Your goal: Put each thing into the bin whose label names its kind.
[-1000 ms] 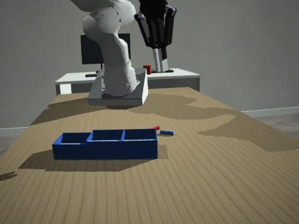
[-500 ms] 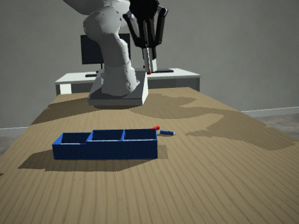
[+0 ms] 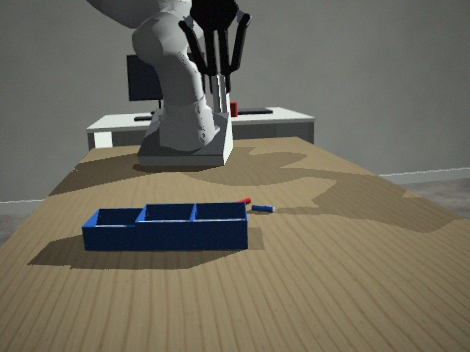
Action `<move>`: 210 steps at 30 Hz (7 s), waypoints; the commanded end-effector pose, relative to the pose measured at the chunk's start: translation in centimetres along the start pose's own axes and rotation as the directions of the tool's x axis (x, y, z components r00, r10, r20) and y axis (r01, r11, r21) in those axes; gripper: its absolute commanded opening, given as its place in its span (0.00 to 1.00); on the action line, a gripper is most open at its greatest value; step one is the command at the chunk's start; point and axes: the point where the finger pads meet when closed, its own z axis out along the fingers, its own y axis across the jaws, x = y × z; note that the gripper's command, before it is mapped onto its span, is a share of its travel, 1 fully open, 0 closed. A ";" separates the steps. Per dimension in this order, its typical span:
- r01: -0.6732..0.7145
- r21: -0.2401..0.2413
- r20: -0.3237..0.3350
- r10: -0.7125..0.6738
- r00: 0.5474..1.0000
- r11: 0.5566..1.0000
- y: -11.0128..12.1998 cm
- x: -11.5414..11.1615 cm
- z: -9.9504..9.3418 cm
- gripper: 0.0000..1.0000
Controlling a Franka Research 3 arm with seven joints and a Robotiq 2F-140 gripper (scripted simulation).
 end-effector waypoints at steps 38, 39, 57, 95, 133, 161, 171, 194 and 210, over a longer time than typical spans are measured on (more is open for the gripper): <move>0.342 -0.057 -0.014 -0.344 0.939 0.938 3.1 0.2 0.1 0.05; 0.342 -0.057 -0.014 -0.344 0.939 0.938 3.1 0.2 0.1 0.05; 0.242 -0.055 -0.020 -0.243 0.970 0.969 8.4 6.4 4.3 0.05; 0.242 -0.055 -0.020 -0.243 0.970 0.969 15.7 15.0 10.9 0.05; 0.242 -0.055 -0.020 -0.243 0.970 0.969 15.9 15.2 16.0 0.05; 0.242 -0.055 -0.020 -0.243 0.970 0.969 15.9 15.2 16.0 0.05; 0.242 -0.055 -0.020 -0.243 0.970 0.969 15.9 15.2 16.0 0.05; 0.242 -0.055 -0.020 -0.243 0.970 0.969 15.9 15.1 14.8 0.05; 0.242 -0.055 -0.020 -0.243 0.970 0.969 15.8 15.1 12.4 0.05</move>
